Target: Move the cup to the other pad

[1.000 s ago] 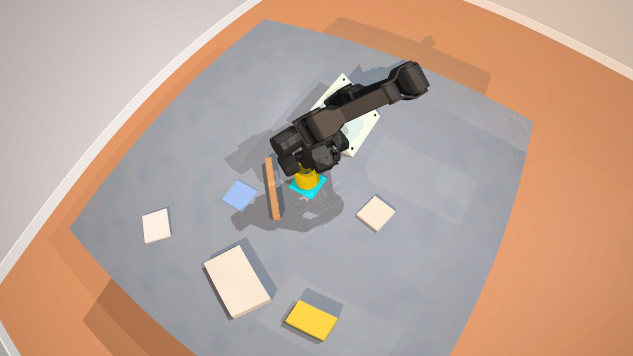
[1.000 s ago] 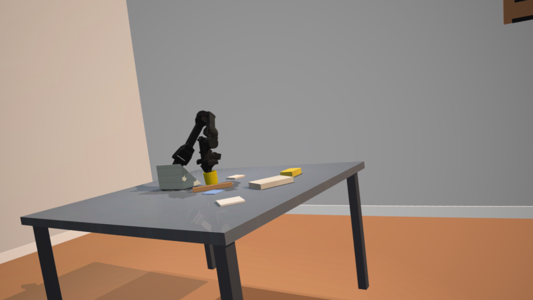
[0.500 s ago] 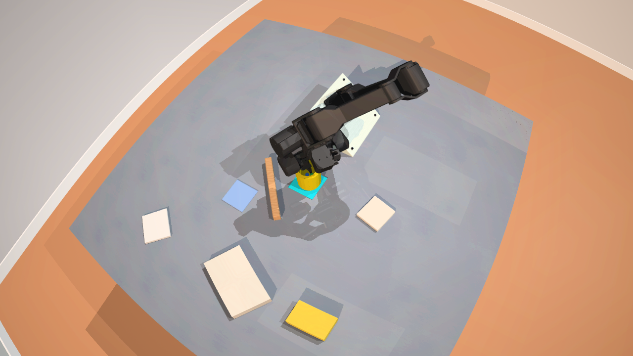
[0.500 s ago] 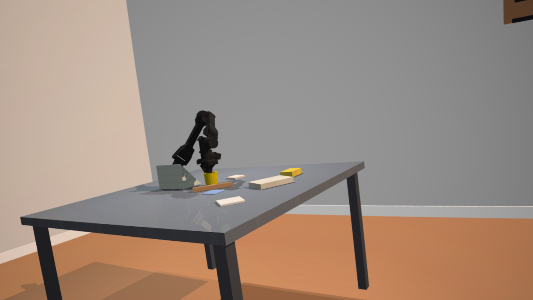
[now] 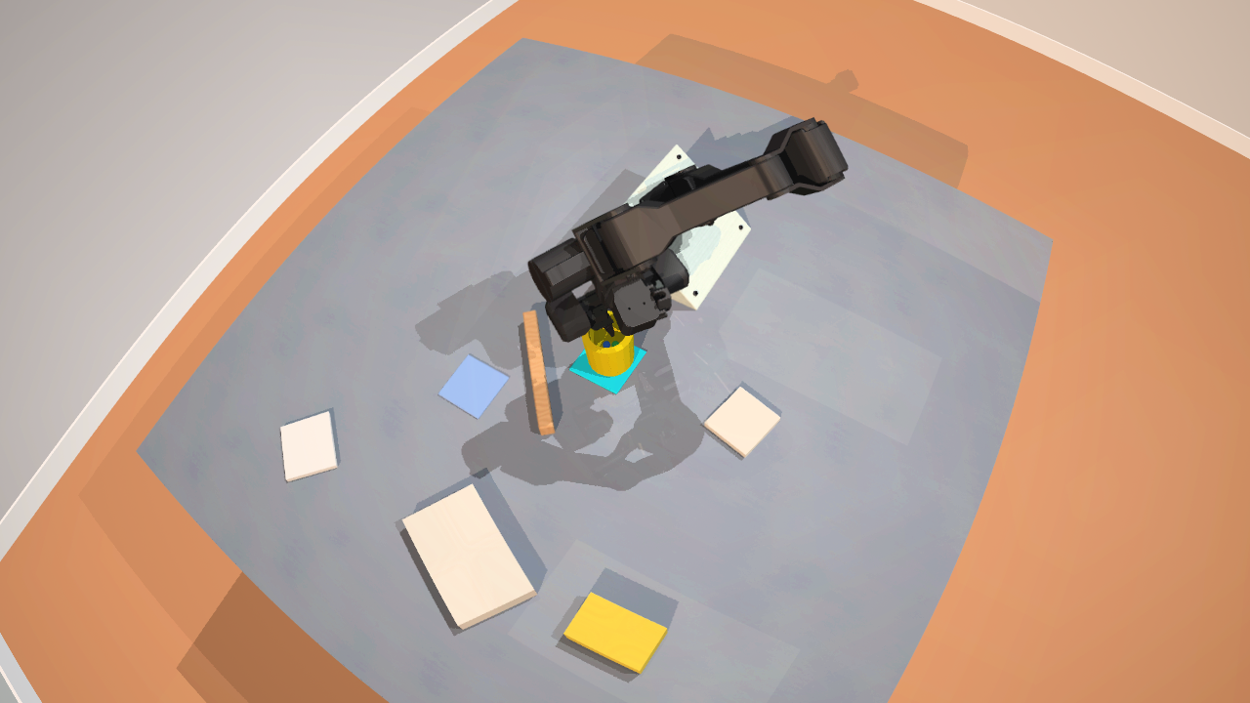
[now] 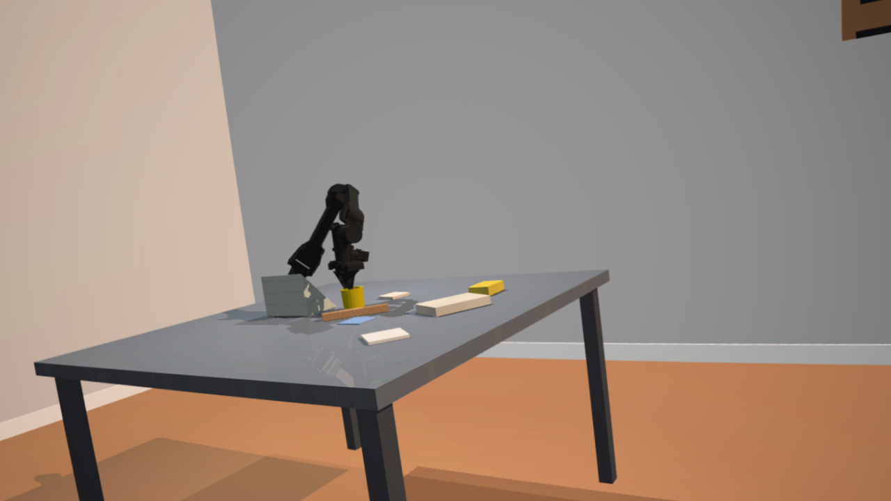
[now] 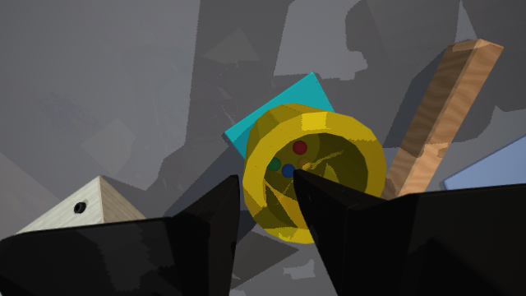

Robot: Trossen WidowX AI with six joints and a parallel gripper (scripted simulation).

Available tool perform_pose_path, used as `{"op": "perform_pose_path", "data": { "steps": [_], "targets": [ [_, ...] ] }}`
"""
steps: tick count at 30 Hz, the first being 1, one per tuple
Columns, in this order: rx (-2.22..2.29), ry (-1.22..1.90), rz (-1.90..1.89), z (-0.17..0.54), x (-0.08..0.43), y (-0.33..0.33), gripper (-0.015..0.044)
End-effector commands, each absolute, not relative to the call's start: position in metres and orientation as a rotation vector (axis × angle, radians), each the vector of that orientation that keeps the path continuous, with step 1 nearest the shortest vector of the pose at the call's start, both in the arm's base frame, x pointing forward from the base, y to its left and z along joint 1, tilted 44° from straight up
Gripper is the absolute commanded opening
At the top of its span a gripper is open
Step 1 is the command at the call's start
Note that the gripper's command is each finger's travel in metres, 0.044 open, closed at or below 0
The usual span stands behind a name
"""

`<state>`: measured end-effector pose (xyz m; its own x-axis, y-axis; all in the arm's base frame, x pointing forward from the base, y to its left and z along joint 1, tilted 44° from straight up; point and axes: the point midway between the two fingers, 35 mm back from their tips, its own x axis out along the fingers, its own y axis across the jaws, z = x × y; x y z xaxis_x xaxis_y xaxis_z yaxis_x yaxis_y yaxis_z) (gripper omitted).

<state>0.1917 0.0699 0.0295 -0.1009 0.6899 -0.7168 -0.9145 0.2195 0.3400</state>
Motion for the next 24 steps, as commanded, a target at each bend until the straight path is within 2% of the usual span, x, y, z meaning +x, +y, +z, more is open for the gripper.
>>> {"op": "perform_pose_path", "data": {
  "steps": [1, 23, 24],
  "targets": [
    [-0.309, 0.956, 1.383, 0.033, 0.193, 0.065, 0.0147],
    [-0.303, 0.955, 1.384, 0.053, 0.196, 0.047, 0.0147],
    [-0.297, 0.954, 1.383, 0.05, 0.196, 0.05, 0.0173]
  ]
}}
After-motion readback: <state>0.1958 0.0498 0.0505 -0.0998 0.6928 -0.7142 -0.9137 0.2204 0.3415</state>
